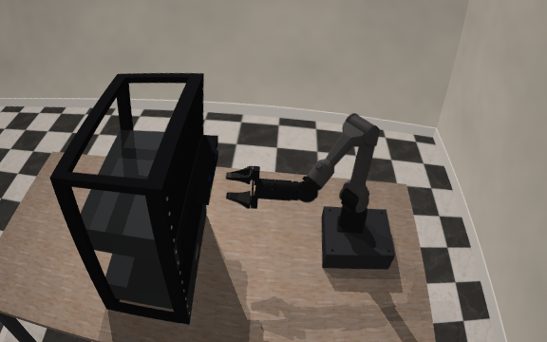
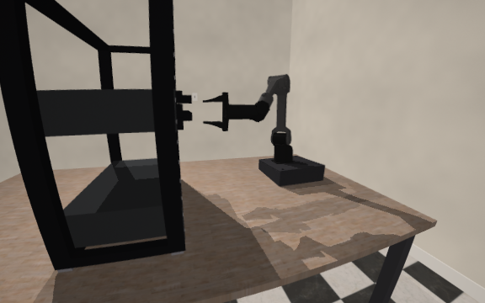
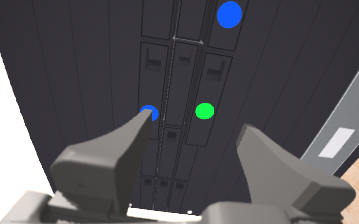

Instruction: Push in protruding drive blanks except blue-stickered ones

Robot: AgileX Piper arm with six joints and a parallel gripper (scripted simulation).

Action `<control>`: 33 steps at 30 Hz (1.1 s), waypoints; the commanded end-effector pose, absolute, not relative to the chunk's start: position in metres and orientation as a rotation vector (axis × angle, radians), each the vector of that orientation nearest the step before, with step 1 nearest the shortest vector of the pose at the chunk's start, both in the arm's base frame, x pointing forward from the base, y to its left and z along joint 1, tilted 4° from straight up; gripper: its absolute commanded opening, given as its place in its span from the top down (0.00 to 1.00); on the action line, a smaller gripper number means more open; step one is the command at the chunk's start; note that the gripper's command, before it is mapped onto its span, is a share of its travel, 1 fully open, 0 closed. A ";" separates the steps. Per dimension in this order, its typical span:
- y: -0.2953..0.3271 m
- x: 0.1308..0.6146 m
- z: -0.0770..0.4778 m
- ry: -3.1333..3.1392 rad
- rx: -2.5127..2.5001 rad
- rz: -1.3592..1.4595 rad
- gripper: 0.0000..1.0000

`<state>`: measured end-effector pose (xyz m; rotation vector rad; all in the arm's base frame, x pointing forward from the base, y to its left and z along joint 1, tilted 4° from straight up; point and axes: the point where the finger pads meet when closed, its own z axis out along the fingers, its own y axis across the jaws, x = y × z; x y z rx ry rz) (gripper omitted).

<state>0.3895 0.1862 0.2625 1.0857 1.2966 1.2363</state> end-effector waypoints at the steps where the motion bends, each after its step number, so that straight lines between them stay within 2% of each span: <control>1: 0.178 0.390 0.264 1.295 1.086 1.240 0.00; 12: 0.111 0.400 0.268 1.295 1.086 1.240 0.00; 33: 0.107 0.401 0.268 1.295 1.086 1.240 0.00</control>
